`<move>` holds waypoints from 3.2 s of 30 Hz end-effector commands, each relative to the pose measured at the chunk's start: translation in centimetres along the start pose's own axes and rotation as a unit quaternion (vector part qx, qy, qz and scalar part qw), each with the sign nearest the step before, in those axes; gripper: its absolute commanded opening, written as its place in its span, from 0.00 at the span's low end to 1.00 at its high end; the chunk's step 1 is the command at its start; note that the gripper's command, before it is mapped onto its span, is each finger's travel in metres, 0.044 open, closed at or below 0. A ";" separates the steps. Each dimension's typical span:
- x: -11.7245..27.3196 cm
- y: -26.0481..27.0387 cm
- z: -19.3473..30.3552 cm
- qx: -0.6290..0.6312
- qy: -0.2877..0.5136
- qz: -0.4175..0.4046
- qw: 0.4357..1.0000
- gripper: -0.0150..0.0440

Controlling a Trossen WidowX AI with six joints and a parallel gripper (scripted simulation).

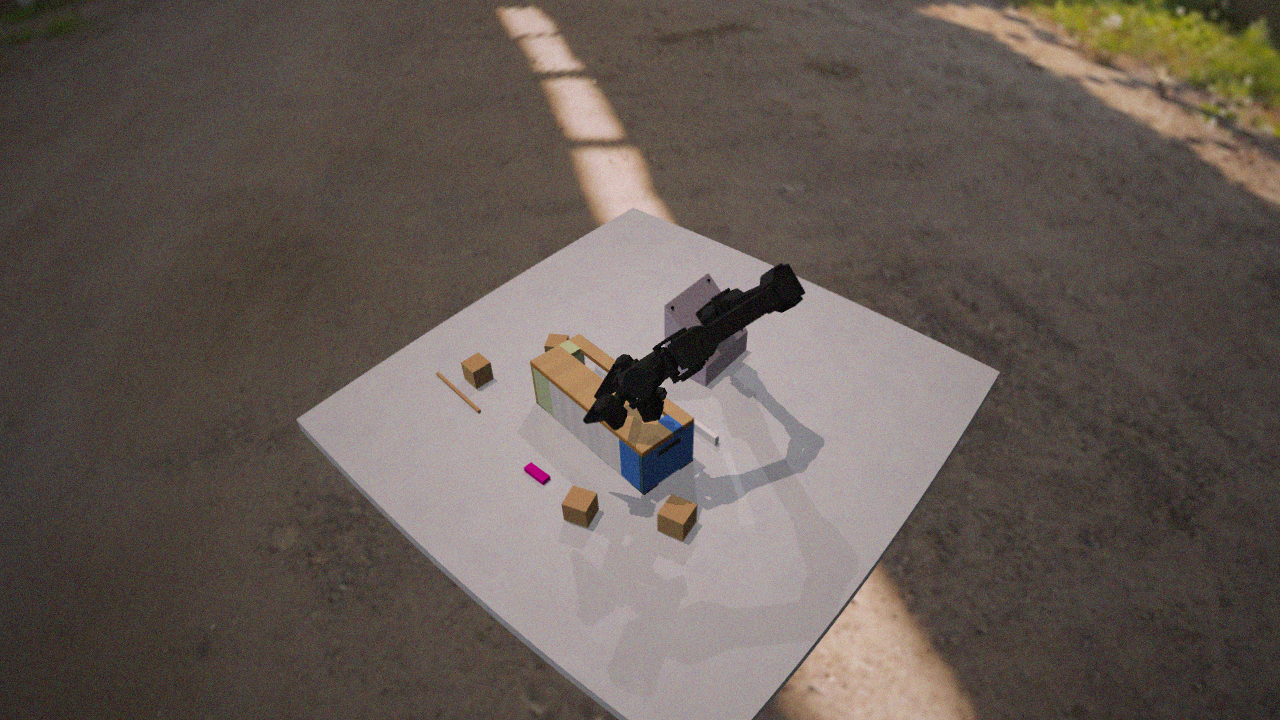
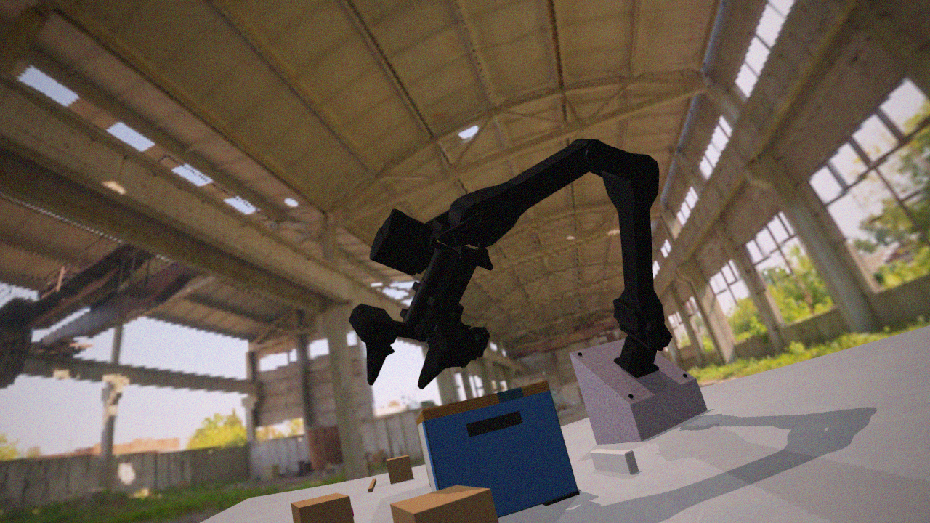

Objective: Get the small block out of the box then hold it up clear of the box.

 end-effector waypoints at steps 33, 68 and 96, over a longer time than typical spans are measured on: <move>1.5 13.7 -2.9 -0.218 -0.245 -0.196 0.924 0.93; -1.7 13.9 -6.3 -0.214 -0.243 -0.193 0.926 0.93; -5.2 18.3 -3.1 -0.215 -0.242 -0.194 0.926 0.93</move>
Point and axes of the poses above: the point midway between the two fingers, 35 mm back from their tips, its own x axis back along the fingers, its own y axis across the jaws, z = x × y, the point moved 6 cm from there along x, back along the fingers, and after that the axes turned 10 degrees about x, right-handed, at the moved point
